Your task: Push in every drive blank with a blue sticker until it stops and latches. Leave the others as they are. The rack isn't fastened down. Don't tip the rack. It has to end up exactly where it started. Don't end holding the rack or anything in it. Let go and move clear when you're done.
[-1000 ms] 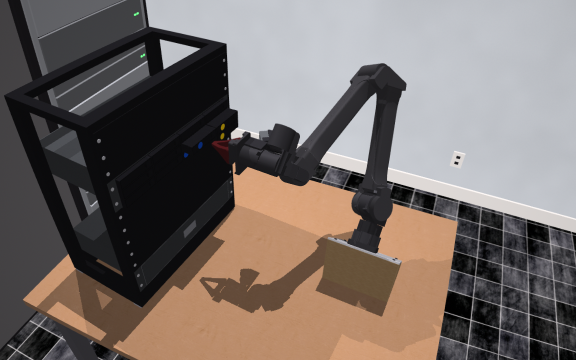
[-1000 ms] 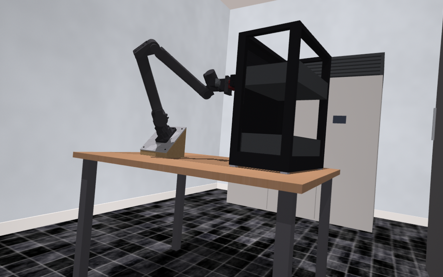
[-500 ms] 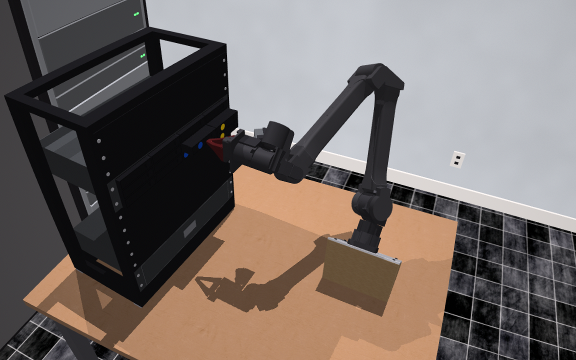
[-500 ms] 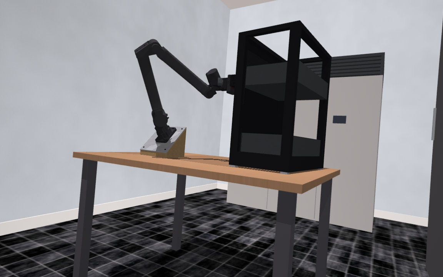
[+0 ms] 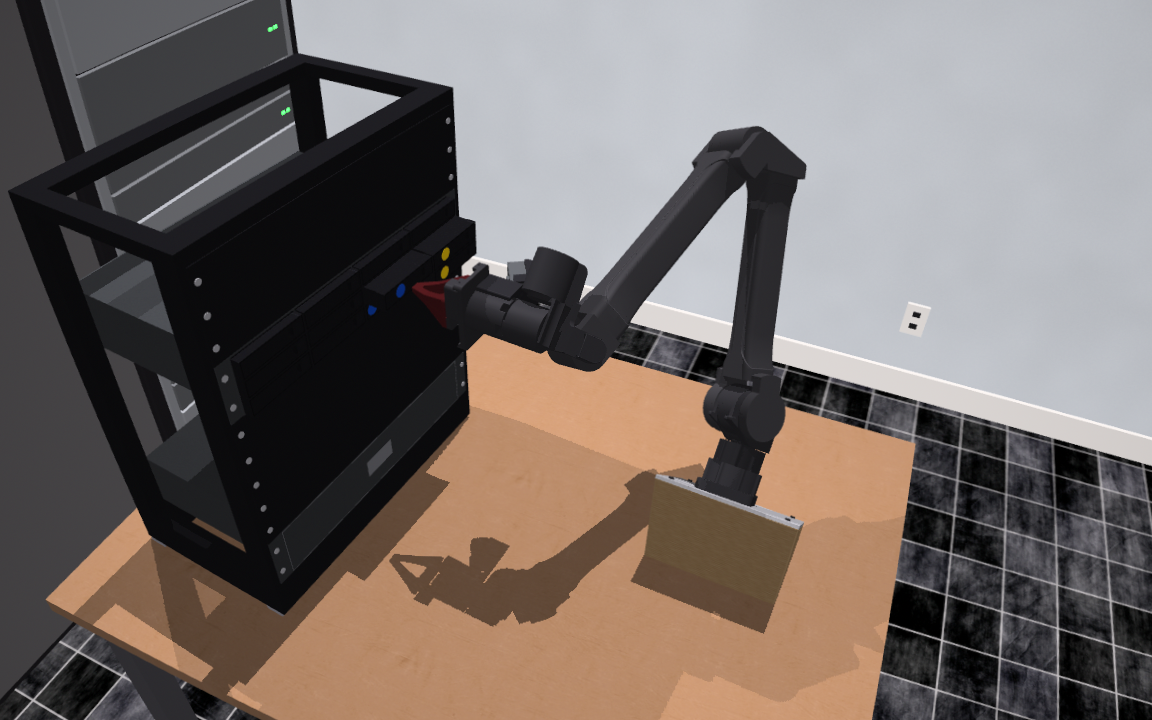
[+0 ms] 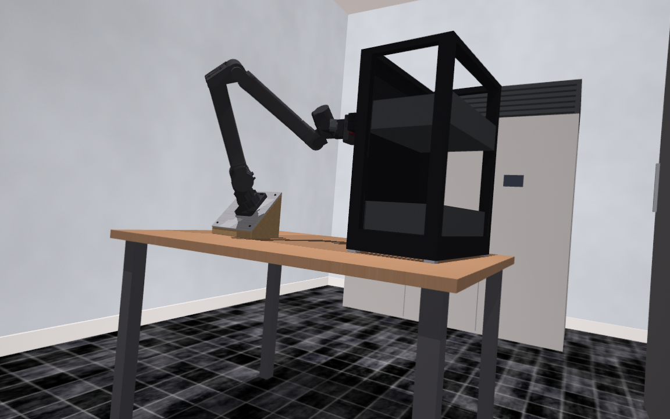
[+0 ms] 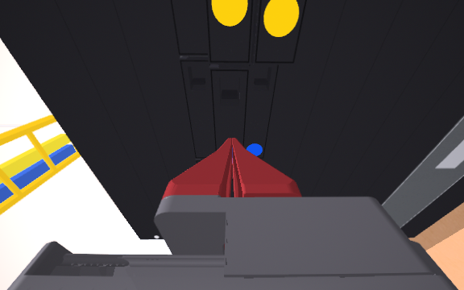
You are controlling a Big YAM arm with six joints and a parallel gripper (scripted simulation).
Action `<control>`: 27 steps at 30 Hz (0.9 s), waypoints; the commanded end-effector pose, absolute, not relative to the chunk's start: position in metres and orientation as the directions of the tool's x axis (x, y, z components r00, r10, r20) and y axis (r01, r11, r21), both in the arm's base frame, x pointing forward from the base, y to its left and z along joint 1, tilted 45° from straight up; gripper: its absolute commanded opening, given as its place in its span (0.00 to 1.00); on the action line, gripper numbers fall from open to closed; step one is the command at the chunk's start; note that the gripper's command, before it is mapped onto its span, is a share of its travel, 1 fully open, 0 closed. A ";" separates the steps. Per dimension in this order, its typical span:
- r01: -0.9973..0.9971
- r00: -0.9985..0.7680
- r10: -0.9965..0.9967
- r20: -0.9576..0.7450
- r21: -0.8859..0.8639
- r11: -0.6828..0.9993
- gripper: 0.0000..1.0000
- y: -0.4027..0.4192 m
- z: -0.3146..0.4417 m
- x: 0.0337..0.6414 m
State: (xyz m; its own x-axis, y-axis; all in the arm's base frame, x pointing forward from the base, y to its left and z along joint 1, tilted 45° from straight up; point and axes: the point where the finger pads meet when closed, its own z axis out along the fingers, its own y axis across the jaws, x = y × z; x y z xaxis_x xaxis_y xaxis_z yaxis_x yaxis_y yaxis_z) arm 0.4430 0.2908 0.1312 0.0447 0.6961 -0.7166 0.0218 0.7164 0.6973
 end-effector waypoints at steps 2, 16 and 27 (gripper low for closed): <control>-0.004 0.065 0.728 -0.683 0.729 0.684 0.00 0.302 0.142 0.451; 0.012 0.067 0.720 -0.691 0.722 0.691 0.00 0.299 0.141 0.463; 0.012 0.068 0.720 -0.691 0.722 0.692 0.00 0.298 0.144 0.484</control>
State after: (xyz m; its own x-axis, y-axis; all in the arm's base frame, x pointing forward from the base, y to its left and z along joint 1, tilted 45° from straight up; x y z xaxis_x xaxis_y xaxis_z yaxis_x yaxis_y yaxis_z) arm 0.4560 0.2887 0.1331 0.0397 0.6968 -0.7162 0.0165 0.7162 0.6977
